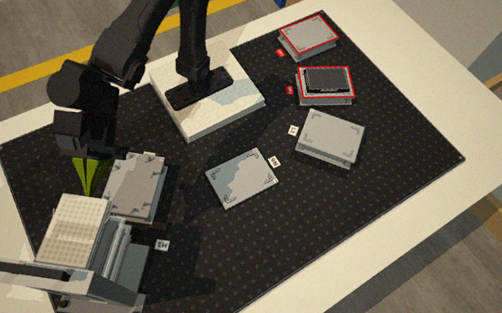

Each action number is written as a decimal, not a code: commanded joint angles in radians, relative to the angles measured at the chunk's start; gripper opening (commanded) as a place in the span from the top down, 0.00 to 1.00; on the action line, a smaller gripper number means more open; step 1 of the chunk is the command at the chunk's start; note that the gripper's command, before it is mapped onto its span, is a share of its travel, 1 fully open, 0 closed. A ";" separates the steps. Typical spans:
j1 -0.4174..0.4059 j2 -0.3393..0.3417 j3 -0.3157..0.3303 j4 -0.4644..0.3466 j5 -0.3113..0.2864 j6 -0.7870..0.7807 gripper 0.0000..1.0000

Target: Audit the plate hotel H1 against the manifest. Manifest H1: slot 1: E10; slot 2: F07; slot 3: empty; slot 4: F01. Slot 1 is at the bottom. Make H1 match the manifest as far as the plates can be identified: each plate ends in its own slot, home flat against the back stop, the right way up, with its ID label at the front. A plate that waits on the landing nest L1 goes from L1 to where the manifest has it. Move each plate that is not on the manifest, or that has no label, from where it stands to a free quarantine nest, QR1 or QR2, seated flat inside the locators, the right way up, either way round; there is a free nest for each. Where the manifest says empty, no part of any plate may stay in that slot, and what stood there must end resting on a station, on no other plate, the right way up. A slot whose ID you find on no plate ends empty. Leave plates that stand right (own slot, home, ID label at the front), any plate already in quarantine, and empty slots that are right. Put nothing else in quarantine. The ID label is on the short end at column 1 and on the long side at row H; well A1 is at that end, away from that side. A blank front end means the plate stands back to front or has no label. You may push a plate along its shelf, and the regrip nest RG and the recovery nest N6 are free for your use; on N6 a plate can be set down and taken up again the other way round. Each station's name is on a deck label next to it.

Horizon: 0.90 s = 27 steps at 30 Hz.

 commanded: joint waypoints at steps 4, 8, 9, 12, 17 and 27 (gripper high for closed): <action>0.005 0.007 0.020 0.005 0.006 0.003 1.00; 0.008 0.017 0.028 0.007 0.009 0.005 1.00; 0.008 0.017 0.028 0.007 0.009 0.005 1.00; 0.010 0.022 0.033 0.008 0.010 0.006 1.00; 0.011 0.025 0.036 0.008 0.011 0.006 1.00; 0.011 0.025 0.036 0.008 0.011 0.006 1.00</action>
